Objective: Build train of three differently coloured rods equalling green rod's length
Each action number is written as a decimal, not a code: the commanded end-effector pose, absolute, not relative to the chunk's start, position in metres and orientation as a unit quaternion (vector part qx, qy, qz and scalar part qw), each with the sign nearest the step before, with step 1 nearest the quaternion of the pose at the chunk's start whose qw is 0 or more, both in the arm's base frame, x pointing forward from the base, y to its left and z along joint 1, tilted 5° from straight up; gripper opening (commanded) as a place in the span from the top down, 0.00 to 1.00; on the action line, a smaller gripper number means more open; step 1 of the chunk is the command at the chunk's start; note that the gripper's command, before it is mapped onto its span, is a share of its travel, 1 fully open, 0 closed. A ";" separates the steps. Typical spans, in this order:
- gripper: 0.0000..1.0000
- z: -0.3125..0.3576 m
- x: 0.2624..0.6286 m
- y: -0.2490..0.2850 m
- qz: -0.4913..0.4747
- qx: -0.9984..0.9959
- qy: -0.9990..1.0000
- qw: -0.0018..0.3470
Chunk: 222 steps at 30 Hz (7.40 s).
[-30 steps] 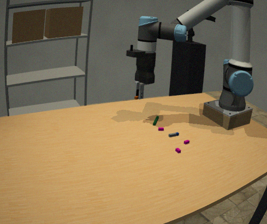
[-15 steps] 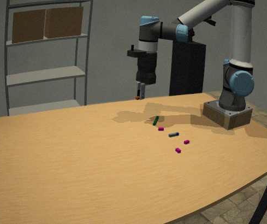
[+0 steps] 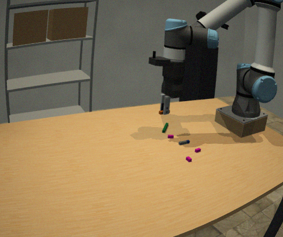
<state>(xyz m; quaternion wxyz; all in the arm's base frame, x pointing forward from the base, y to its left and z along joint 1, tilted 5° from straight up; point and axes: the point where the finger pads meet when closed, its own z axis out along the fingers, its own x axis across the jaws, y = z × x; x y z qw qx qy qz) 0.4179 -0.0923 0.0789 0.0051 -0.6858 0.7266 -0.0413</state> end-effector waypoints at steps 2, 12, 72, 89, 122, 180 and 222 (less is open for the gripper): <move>0.76 0.076 0.411 -0.046 -0.042 -0.646 0.762 0.008; 0.76 0.076 0.408 -0.034 -0.042 -0.636 0.771 0.008; 0.76 -0.012 0.416 -0.038 -0.042 -0.636 0.771 0.008; 0.76 -0.012 0.416 -0.038 -0.042 -0.636 0.771 0.008; 0.76 -0.024 0.417 -0.038 -0.042 -0.636 0.771 0.008; 0.46 -0.024 0.417 -0.038 -0.042 -0.636 0.771 0.008; 0.00 0.066 0.411 -0.034 -0.042 -0.636 0.771 0.008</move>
